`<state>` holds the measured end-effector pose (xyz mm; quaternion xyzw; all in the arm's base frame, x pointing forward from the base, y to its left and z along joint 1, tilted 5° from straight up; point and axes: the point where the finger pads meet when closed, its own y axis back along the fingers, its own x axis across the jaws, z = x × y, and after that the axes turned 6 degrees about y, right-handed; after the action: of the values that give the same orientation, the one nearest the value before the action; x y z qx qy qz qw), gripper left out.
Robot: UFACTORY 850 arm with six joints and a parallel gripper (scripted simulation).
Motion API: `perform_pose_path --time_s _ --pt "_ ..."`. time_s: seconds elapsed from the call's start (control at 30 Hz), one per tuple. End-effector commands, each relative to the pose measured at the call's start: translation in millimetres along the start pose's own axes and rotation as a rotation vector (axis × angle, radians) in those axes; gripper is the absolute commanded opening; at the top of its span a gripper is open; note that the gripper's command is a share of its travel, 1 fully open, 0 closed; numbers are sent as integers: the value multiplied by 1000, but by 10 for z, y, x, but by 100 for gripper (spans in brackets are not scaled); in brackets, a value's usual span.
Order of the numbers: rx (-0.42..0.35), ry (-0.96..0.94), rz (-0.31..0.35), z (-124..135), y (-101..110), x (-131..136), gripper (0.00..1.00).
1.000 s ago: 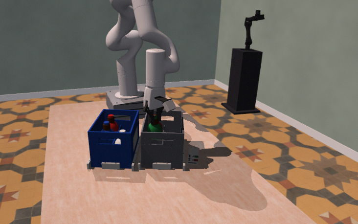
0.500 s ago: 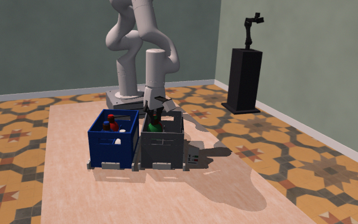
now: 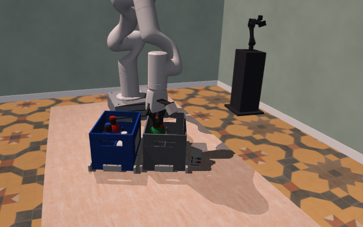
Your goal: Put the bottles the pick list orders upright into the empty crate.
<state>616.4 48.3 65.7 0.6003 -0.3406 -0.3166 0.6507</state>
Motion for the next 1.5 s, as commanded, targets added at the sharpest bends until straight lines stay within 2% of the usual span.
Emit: perform_pose_path --time_s 0.0,1.47 --pt "2 0 1 -10 0 6 0" --pt "2 0 1 -10 -201 6 0"
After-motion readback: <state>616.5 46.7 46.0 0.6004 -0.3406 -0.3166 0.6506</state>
